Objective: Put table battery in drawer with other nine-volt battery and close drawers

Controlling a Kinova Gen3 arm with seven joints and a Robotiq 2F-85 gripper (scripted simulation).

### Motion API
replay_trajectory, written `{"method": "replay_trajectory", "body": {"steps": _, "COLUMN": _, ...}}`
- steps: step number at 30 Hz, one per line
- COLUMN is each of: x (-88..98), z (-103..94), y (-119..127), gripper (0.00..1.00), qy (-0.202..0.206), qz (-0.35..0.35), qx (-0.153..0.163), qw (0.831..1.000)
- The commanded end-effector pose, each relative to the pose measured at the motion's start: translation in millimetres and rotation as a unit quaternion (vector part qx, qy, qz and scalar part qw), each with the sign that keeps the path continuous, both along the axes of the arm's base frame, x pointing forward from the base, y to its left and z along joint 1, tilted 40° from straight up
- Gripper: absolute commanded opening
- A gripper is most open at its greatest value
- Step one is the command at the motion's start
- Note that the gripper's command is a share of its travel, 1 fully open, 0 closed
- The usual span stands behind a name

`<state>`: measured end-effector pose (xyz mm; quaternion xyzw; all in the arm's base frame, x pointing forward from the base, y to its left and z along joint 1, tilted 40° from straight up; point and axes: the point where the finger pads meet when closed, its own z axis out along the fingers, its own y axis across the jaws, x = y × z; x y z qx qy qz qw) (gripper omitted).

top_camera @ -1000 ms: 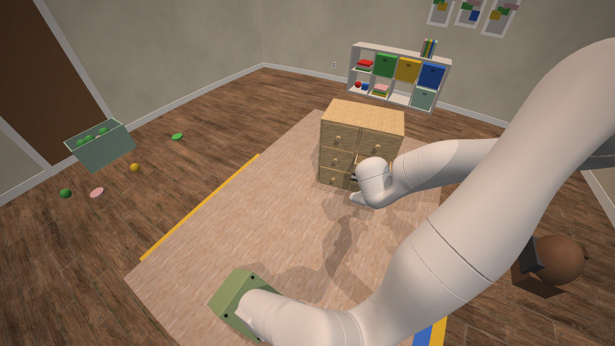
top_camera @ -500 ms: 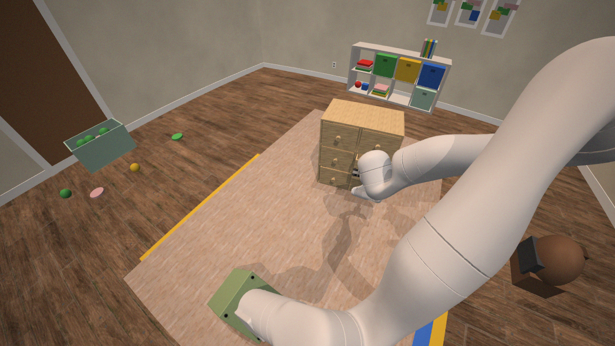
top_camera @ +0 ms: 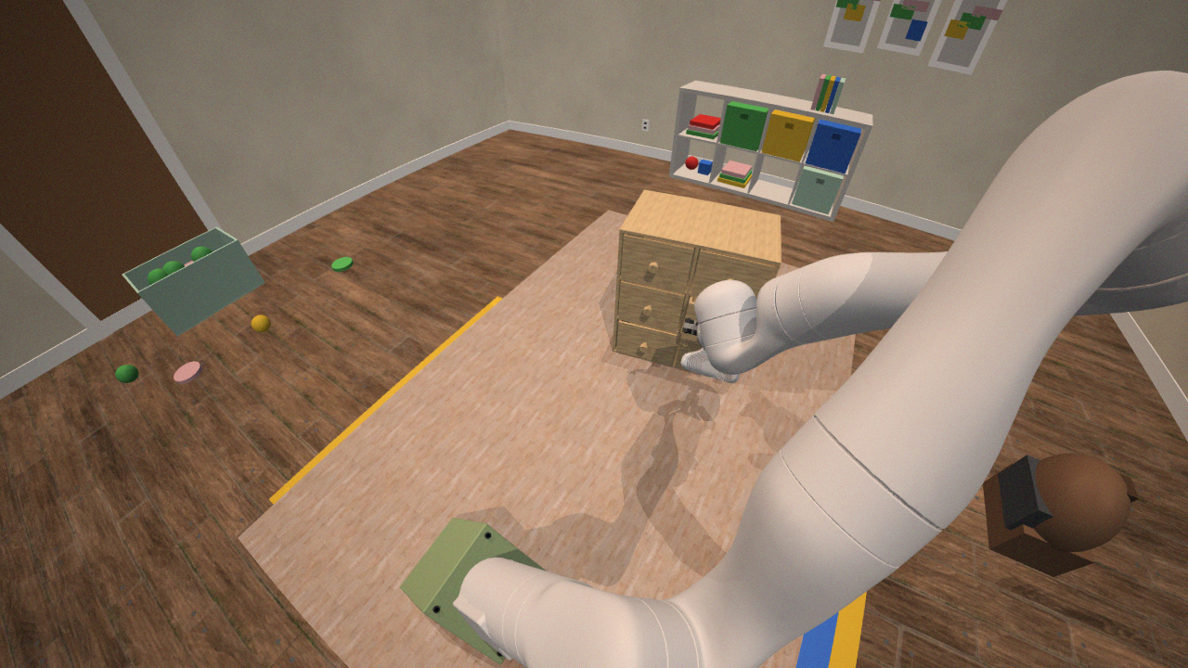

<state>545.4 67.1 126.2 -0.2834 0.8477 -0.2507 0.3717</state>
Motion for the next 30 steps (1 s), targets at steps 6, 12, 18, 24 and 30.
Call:
{"method": "replay_trajectory", "body": {"steps": 6, "x": 7.8, "z": -1.3, "y": 2.3, "gripper": 0.00, "qy": 0.002, "qz": 0.001, "qx": -0.004, "qw": 1.000}}
{"method": "replay_trajectory", "body": {"steps": 12, "x": 10.0, "z": -1.1, "y": 3.1, "gripper": 0.00, "qy": 0.002, "qz": 0.001, "qx": -0.003, "qw": 1.000}}
{"method": "replay_trajectory", "body": {"steps": 18, "x": 11.7, "z": -1.2, "y": 3.7, "gripper": 0.00, "qy": 0.002, "qz": 0.001, "qx": -0.003, "qw": 1.000}}
{"method": "replay_trajectory", "body": {"steps": 24, "x": 12.2, "z": -1.3, "y": 3.8, "gripper": 0.00, "qy": 0.002, "qz": 0.001, "qx": -0.003, "qw": 1.000}}
{"method": "replay_trajectory", "body": {"steps": 30, "x": 12.2, "z": -1.3, "y": 3.8, "gripper": 0.00, "qy": 0.002, "qz": 0.001, "qx": -0.003, "qw": 1.000}}
